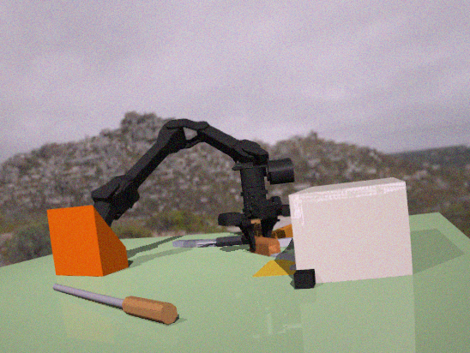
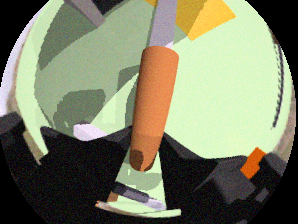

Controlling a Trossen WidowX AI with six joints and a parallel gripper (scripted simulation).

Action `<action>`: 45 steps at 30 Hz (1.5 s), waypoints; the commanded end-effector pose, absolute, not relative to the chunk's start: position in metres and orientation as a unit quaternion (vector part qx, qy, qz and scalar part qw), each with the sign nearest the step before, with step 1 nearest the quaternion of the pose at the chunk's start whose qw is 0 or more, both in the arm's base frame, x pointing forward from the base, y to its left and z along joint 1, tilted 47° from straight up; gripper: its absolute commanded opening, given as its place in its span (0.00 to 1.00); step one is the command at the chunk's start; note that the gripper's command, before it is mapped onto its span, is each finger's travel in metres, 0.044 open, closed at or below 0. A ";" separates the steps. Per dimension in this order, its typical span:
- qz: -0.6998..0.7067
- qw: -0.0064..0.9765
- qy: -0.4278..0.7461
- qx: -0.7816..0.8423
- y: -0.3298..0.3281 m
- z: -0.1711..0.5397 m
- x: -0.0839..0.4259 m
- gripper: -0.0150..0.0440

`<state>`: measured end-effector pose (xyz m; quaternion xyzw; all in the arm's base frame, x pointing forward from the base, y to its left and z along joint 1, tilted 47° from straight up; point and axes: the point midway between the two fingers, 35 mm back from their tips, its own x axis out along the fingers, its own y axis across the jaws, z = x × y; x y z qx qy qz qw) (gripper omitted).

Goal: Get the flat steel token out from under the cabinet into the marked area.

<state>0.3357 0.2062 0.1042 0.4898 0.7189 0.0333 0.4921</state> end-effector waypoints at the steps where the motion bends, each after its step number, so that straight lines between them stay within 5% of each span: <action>1: 0.033 0.495 0.717 0.489 0.202 0.099 0.343 0.25; 45: 0.033 0.495 0.717 0.489 0.179 0.072 0.363 0.25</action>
